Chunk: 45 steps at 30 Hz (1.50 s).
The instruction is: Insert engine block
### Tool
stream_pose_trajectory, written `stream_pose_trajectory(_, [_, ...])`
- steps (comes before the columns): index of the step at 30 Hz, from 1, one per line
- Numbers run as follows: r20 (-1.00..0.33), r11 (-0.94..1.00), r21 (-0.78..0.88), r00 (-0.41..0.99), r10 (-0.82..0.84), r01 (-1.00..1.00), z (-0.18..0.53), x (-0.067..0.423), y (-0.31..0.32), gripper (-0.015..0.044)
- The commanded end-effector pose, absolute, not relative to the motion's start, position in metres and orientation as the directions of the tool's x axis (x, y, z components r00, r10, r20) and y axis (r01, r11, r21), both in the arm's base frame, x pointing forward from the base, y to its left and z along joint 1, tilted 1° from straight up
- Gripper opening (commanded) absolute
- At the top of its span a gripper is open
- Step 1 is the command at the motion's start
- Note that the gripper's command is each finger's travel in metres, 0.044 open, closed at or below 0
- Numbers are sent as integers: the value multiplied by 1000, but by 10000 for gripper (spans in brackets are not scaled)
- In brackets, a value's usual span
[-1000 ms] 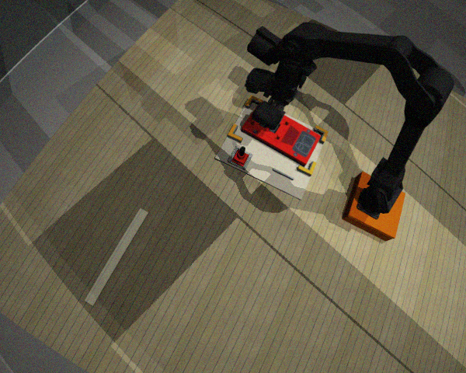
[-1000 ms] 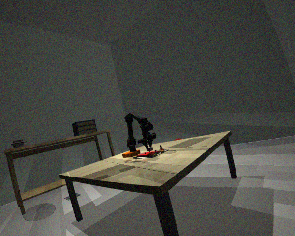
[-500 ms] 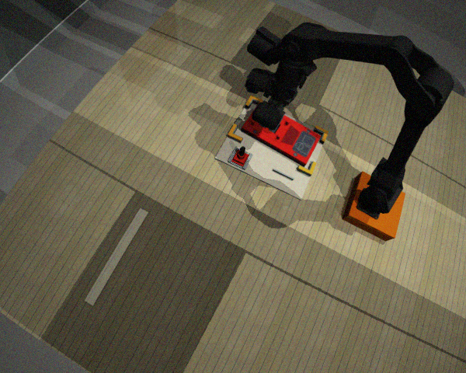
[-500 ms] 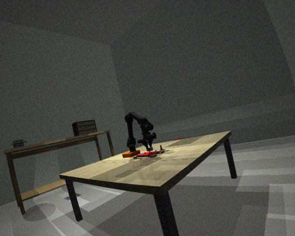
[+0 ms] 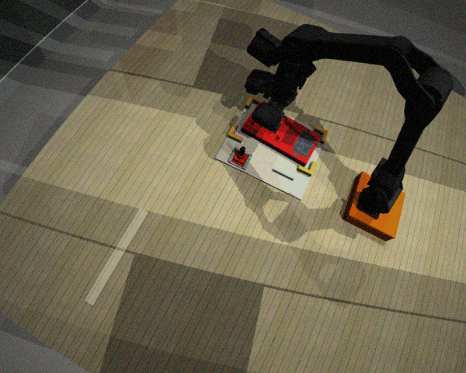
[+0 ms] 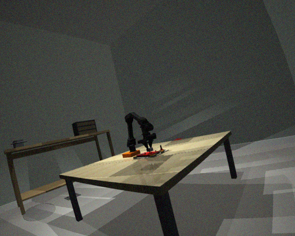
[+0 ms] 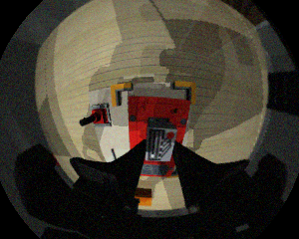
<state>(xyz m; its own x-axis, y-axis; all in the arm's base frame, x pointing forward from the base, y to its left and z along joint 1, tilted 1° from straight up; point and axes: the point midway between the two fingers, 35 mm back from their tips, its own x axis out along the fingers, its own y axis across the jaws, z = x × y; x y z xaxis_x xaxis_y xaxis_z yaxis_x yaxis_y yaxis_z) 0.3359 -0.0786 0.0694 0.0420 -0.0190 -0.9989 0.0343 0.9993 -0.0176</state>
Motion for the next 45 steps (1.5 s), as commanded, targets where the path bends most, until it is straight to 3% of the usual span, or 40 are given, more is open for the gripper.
stream_pose_trajectory(1, [-999, 999, -21, 43, -22, 26, 68, 336, -79, 159])
stream_pose_trajectory(45, [-999, 999, -20, 43, -22, 36, 57, 337, -79, 159])
